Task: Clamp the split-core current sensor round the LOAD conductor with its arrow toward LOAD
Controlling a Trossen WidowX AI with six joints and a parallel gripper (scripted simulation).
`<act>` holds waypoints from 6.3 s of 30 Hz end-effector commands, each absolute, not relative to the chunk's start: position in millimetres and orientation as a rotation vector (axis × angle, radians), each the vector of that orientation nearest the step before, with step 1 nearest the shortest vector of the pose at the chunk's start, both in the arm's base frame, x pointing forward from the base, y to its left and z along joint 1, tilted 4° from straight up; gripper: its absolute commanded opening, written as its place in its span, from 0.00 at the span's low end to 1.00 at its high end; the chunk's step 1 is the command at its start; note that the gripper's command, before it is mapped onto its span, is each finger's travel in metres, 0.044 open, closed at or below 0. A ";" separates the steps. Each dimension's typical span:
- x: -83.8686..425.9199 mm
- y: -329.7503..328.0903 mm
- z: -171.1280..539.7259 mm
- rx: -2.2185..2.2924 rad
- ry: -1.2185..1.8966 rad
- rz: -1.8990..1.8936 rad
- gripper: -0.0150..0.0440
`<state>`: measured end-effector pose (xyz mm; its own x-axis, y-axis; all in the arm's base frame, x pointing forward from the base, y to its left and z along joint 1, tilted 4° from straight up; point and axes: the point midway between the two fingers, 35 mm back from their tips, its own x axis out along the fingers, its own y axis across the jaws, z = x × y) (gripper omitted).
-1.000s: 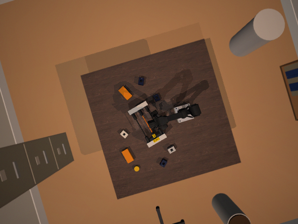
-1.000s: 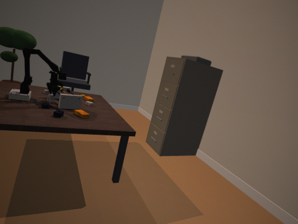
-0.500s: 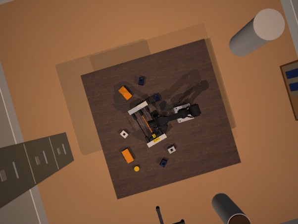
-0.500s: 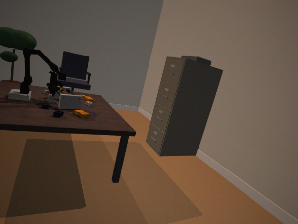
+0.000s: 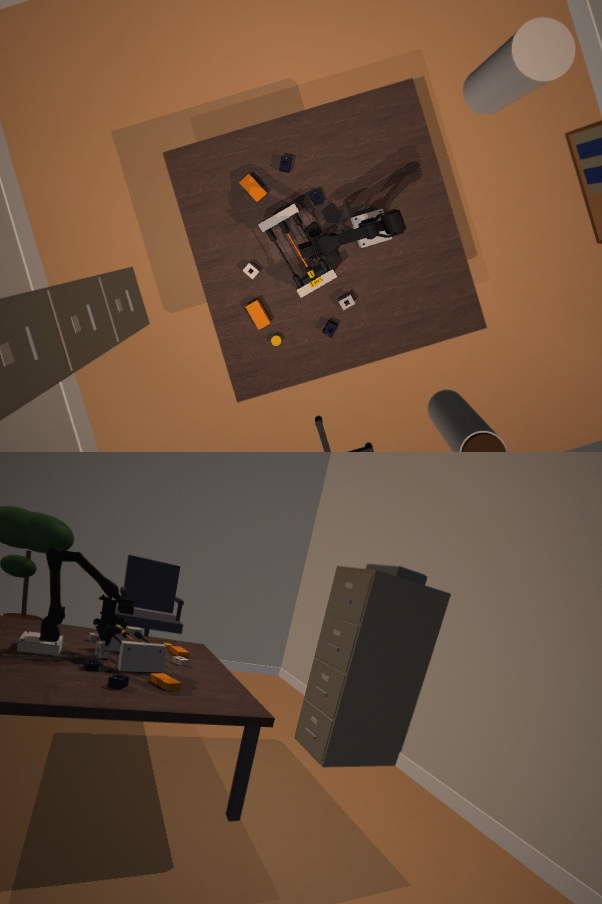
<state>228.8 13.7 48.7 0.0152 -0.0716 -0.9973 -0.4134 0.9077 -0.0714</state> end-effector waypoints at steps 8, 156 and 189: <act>237.2 18.5 96.9 -0.391 1.536 0.277 0.25; 337.2 54.9 113.7 -1.499 1.078 1.389 0.25; 338.4 47.7 74.1 -1.483 1.125 1.429 1.00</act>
